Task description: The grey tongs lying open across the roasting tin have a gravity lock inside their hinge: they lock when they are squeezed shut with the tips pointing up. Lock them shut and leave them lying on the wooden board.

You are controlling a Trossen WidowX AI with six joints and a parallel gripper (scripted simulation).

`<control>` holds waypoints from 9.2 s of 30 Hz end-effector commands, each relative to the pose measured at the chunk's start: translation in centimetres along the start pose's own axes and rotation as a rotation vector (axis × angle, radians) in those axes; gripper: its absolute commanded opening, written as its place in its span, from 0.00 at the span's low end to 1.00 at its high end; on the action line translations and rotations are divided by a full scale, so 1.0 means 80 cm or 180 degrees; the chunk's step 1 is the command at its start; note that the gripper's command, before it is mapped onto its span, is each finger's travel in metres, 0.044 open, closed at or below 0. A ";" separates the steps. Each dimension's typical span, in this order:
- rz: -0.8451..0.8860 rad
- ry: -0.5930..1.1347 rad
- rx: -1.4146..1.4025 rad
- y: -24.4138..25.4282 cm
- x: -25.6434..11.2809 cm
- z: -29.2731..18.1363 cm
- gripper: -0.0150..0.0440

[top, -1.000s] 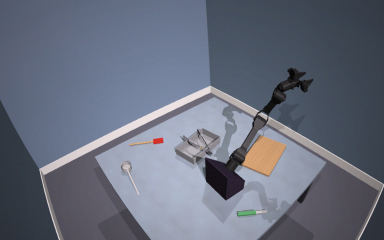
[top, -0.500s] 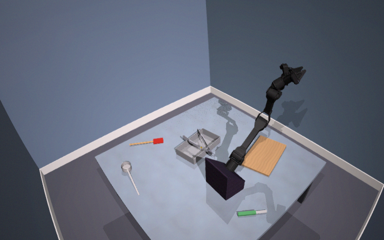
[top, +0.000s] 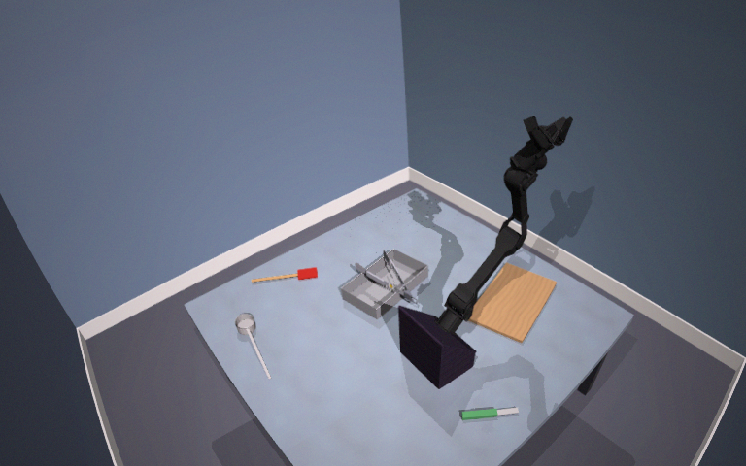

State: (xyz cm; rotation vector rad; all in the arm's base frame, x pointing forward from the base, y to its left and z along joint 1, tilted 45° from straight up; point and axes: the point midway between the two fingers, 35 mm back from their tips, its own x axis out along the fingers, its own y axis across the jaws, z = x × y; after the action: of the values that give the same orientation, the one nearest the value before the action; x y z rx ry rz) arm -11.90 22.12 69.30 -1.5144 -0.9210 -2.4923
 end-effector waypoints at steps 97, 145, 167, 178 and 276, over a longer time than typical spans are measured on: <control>-0.2156 0.8310 0.1473 0.009 -0.988 0.092 1.00; -0.1040 0.8052 0.1533 0.049 -1.026 0.056 1.00; -0.1040 0.8054 0.1537 0.062 -1.061 0.031 1.00; -0.1038 0.8051 0.1546 0.069 -1.077 0.018 1.00; -0.1038 0.8047 0.1538 0.029 -0.965 0.093 0.00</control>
State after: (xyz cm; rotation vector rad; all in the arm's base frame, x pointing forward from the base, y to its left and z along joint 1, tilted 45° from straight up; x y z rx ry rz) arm 34.30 5.02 6.93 1.7886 -0.6607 -1.7053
